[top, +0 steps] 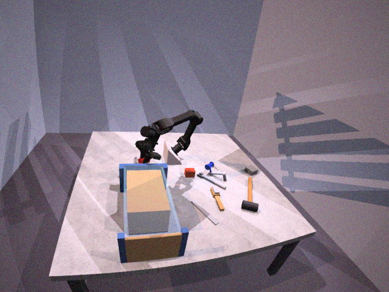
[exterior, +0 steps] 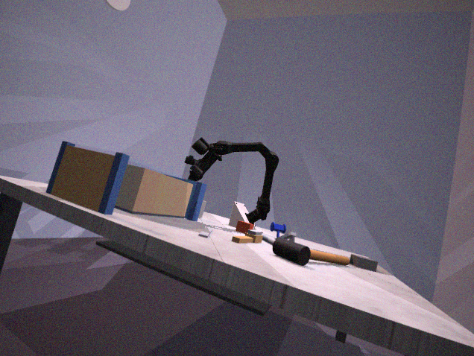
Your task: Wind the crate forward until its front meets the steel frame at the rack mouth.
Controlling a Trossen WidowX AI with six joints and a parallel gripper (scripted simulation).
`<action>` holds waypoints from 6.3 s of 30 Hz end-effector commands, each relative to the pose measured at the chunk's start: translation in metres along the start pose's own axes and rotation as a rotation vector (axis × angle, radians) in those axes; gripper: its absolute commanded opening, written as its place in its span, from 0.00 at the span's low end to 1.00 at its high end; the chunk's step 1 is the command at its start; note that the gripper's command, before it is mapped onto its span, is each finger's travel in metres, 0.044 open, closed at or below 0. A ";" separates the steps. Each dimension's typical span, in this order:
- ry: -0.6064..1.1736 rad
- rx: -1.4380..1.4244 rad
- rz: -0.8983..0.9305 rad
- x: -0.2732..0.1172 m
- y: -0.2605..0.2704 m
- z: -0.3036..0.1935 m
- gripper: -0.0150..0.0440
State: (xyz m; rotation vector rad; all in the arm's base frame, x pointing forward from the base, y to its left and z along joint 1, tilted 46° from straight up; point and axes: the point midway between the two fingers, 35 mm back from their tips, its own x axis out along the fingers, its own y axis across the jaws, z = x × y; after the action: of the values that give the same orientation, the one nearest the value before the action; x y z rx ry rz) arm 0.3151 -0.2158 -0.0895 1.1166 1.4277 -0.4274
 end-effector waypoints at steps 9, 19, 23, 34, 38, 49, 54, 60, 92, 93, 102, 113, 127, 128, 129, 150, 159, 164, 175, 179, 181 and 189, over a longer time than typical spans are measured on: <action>0.032 0.009 0.007 -0.005 0.007 -0.023 0.25; 0.033 0.010 0.007 -0.011 0.009 -0.035 0.25; 0.033 0.010 0.007 -0.014 0.009 -0.040 0.25; 0.034 0.010 0.007 -0.020 0.008 -0.054 0.25; 0.034 0.010 0.007 -0.022 0.007 -0.058 0.25; 0.035 0.011 0.006 -0.029 0.002 -0.072 0.25; 0.036 0.011 0.006 -0.031 0.000 -0.077 0.25; 0.036 0.011 0.006 -0.035 -0.004 -0.084 0.25; 0.038 0.013 0.003 -0.049 -0.033 -0.113 0.25; 0.038 0.013 0.003 -0.050 -0.035 -0.114 0.25; 0.038 0.013 0.002 -0.052 -0.045 -0.119 0.25; 0.038 0.013 0.001 -0.055 -0.060 -0.125 0.25; 0.038 0.014 0.000 -0.057 -0.079 -0.129 0.25; 0.038 0.014 0.000 -0.057 -0.080 -0.129 0.25; 0.038 0.014 0.000 -0.057 -0.082 -0.129 0.25; 0.037 0.014 -0.002 -0.057 -0.111 -0.129 0.25; 0.037 0.014 -0.003 -0.056 -0.123 -0.126 0.25; 0.036 0.014 -0.004 -0.055 -0.130 -0.125 0.25; 0.036 0.014 -0.005 -0.052 -0.144 -0.119 0.25; 0.035 0.014 -0.005 -0.051 -0.149 -0.116 0.25; 0.035 0.014 -0.005 -0.050 -0.151 -0.115 0.25; 0.035 0.014 -0.006 -0.047 -0.160 -0.109 0.25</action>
State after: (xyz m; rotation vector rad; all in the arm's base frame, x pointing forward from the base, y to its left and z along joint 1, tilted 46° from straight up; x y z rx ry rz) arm 0.1198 -0.2157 -0.0696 1.1600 1.4451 -0.4162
